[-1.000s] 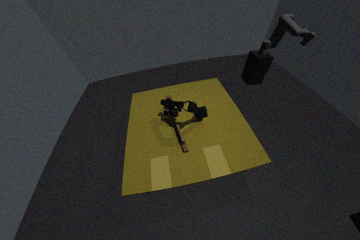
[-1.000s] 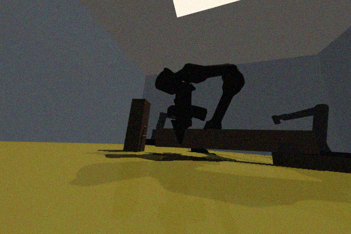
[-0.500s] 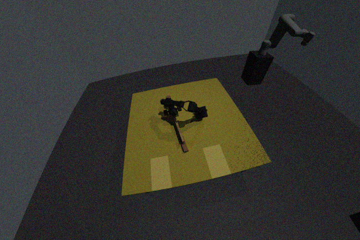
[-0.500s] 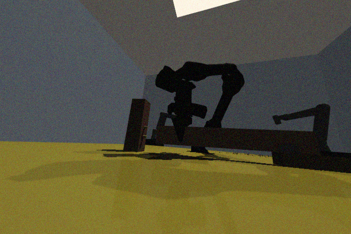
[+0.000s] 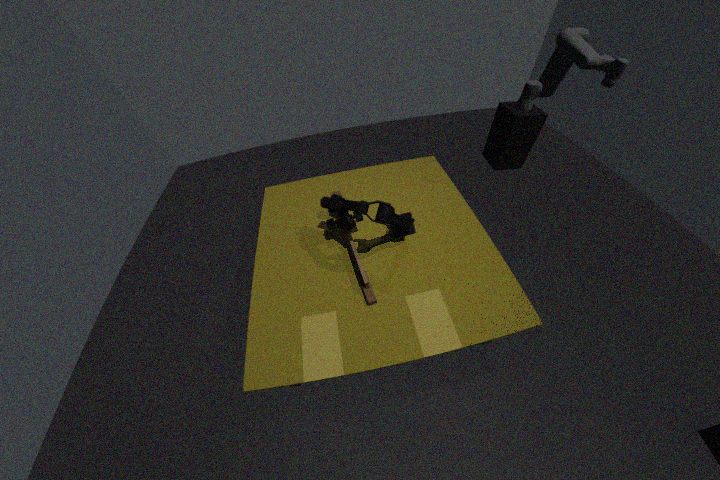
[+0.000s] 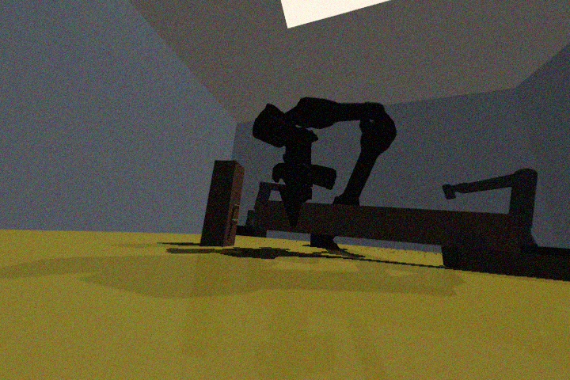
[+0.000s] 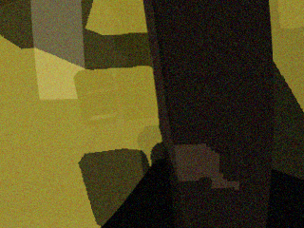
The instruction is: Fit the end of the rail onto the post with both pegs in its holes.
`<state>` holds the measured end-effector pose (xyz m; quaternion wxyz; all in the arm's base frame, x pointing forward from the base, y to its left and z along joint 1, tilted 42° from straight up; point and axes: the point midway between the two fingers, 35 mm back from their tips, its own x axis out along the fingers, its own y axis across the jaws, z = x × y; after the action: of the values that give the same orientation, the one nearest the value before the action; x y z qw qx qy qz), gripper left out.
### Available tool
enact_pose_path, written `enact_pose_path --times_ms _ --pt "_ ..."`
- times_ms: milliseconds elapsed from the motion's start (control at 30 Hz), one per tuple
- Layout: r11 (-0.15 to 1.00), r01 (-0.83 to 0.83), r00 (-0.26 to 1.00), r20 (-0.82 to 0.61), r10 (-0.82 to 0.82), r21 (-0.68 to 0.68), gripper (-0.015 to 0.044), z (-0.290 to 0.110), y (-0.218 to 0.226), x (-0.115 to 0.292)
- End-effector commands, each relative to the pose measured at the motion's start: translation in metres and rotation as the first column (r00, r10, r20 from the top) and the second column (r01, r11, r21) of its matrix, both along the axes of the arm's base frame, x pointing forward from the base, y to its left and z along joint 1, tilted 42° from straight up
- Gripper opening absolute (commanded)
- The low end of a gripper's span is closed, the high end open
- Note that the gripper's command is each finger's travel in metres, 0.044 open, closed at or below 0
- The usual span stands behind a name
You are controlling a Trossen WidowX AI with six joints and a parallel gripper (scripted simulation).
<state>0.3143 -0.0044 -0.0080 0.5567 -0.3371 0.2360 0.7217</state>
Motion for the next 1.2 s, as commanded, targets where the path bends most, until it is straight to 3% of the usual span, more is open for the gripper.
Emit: enact_pose_path --times_ms 0,1167 --pt "1.0 0.006 1.0 0.008 -0.006 0.0 0.0 0.0011 -0.0022 0.0019" --pt "1.0 0.006 1.0 0.008 -0.006 0.0 0.0 -0.0018 -0.0022 0.0004"
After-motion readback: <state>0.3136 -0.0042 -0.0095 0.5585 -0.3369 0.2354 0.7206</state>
